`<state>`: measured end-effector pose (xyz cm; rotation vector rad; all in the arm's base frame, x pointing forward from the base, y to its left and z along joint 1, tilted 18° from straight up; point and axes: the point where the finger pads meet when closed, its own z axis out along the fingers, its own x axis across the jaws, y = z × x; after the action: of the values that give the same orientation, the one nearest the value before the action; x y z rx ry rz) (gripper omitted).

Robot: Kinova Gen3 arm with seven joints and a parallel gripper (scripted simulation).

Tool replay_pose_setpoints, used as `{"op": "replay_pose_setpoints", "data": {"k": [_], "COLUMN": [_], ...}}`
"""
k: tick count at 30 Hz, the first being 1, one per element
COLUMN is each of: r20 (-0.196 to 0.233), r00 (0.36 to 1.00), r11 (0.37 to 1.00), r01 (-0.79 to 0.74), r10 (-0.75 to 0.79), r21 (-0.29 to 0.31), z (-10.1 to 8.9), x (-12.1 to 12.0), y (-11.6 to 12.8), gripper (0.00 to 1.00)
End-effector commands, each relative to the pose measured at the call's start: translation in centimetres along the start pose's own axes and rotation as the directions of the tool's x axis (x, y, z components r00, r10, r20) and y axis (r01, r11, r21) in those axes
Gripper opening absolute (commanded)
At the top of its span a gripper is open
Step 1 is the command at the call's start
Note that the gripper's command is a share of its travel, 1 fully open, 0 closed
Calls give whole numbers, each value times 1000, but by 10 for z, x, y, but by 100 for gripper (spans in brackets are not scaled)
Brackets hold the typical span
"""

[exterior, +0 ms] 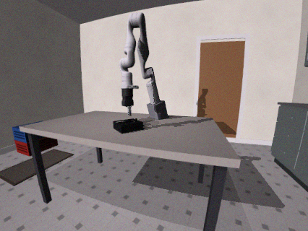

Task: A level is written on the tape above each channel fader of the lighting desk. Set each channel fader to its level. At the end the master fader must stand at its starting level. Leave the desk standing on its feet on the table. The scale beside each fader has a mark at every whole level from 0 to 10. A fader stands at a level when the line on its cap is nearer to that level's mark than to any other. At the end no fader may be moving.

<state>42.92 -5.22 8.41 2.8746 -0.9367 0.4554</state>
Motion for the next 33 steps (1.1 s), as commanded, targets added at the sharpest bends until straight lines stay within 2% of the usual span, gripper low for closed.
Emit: {"op": "replay_pose_setpoints", "data": {"k": [1,3,4,14,26,33], "r20": [-1,-1,-1,-1,-1,-1], "r00": [1000,1000,1000,1000,1000,1000], "r11": [1000,1000,1000,1000,1000,1000], "r01": [1,1,1,1,1,1], "r10": [-1,-1,-1,-1,-1,-1], "r21": [2,2,2,2,2,2], "z": [-1,-1,-1,-13,-66,-79], "x": [0,0,0,0,0,0], "y": [-1,-1,-1,-1,-1,-1], "gripper": [0,0,100,100,100,100]}}
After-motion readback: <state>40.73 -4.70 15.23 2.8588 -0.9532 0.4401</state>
